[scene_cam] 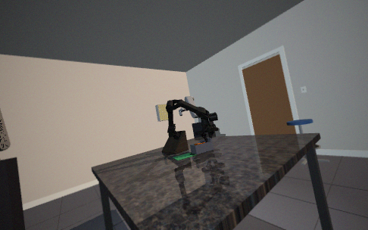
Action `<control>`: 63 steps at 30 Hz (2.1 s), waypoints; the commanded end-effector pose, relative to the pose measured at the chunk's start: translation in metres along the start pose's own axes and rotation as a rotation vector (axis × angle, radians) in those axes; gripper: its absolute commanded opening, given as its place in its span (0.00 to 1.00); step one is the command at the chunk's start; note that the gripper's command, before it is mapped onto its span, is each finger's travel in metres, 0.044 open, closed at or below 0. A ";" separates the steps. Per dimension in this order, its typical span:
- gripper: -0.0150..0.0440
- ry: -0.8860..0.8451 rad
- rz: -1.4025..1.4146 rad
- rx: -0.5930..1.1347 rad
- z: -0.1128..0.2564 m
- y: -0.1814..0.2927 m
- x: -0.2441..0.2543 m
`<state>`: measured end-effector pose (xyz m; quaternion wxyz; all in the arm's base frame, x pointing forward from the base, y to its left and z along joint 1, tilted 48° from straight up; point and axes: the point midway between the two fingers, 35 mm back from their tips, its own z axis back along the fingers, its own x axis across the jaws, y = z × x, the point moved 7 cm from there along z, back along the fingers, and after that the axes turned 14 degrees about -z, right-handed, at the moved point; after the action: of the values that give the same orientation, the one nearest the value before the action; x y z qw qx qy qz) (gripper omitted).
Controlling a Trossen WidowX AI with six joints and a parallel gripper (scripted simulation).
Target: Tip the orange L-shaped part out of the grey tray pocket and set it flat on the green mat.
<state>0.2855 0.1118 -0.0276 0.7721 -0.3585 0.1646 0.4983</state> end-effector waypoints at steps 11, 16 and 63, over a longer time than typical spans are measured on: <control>0.56 0.013 0.012 0.000 -0.024 0.002 -0.003; 0.56 0.013 0.012 0.000 -0.024 0.002 -0.003; 0.56 -0.010 0.017 -0.015 0.087 0.003 0.000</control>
<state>0.2750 0.1757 0.0315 0.7674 -0.3601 0.1592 0.5060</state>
